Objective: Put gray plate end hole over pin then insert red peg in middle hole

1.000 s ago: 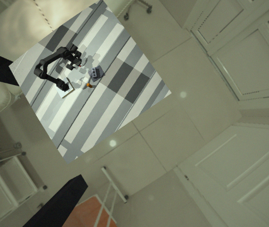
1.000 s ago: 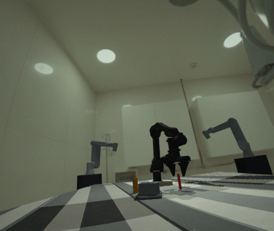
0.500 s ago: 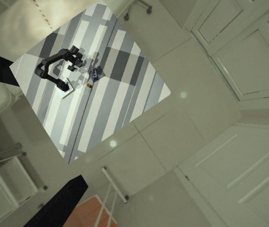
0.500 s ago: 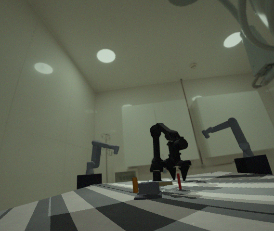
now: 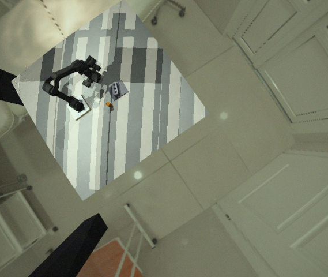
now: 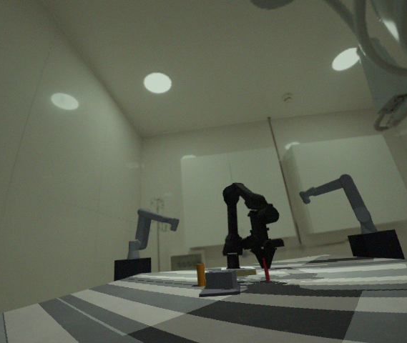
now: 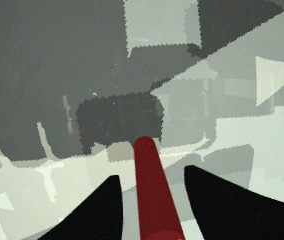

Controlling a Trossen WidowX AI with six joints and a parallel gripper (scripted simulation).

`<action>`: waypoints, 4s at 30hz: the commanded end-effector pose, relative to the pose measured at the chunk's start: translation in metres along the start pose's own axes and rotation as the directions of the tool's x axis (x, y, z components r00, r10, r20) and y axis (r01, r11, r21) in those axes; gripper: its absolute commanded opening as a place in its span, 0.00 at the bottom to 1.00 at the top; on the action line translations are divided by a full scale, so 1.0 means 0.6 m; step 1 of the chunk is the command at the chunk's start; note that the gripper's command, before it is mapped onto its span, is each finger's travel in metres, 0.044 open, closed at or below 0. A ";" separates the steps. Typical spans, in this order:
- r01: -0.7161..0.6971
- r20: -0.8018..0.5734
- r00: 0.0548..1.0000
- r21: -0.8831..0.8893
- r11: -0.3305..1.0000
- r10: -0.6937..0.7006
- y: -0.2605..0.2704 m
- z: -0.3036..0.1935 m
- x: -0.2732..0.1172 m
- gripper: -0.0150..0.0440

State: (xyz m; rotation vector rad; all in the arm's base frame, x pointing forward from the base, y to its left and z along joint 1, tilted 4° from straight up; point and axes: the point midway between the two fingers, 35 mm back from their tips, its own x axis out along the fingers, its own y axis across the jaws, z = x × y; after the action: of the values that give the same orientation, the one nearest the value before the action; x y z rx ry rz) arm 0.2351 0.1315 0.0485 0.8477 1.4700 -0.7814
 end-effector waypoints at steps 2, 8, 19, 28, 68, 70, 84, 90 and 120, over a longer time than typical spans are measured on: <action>-0.002 -0.004 1.000 0.003 1.000 0.002 0.000 -0.001 0.001 0.25; -0.002 -0.004 1.000 0.003 1.000 0.002 0.000 -0.001 0.001 0.25; -0.002 -0.004 1.000 0.003 1.000 0.002 0.000 -0.001 0.001 0.25; -0.002 -0.004 1.000 0.003 1.000 0.002 0.006 -0.001 -0.032 0.25; -0.002 0.000 1.000 0.080 0.997 0.002 0.024 0.074 -0.123 0.25; -0.002 0.001 1.000 0.077 0.997 0.002 0.026 0.083 -0.124 0.25; -0.003 0.006 1.000 0.054 0.999 0.003 0.032 0.152 -0.126 0.25; -0.003 0.007 1.000 0.045 0.999 0.003 0.032 0.182 -0.126 0.25; -0.002 0.013 1.000 0.003 1.000 0.002 0.010 0.315 -0.125 0.25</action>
State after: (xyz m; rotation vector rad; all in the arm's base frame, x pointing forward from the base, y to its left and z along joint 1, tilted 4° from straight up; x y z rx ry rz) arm 0.3362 -0.0300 0.1084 0.8527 1.4626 -0.7927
